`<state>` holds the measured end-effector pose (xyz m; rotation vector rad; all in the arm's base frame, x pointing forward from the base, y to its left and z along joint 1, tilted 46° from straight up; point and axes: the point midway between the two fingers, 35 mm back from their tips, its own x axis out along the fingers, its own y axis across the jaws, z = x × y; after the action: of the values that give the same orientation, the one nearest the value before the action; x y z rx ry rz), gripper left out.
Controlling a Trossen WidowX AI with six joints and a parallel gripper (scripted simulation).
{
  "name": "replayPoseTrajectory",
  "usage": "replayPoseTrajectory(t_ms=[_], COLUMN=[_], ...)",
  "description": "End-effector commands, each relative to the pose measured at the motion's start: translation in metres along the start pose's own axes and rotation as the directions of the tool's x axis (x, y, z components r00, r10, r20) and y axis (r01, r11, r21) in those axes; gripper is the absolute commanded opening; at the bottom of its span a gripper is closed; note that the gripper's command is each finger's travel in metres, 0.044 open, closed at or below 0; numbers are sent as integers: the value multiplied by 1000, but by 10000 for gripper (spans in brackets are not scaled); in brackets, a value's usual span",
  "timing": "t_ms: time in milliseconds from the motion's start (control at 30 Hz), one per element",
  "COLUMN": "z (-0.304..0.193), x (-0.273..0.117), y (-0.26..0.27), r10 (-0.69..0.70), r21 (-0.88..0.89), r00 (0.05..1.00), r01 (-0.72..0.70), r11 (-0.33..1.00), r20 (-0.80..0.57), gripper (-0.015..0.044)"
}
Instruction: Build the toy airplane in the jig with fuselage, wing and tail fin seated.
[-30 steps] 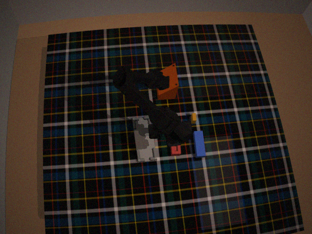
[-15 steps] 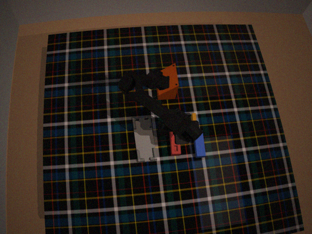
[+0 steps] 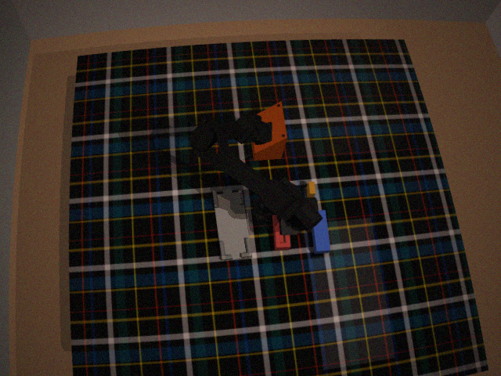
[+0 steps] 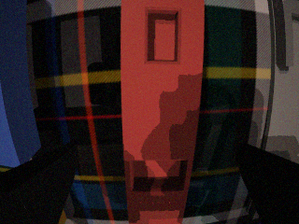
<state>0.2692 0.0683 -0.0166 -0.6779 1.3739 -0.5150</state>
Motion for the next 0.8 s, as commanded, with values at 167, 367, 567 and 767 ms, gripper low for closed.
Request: replayPoseTrajectory(t_ms=[167,367,567,767], z=[-2,-2,-2,-3], x=[17,26,36,45], y=[0,0,-1,-1], r10=[-10,-10,-11,-12], r21=[-12,-12,-12,-11], r00=[1000,1000,1000,1000], r01=[10,10,11,12], r11=[1000,1000,1000,1000], r20=[-3,-3,-3,-3], gripper=[440,440,440,440])
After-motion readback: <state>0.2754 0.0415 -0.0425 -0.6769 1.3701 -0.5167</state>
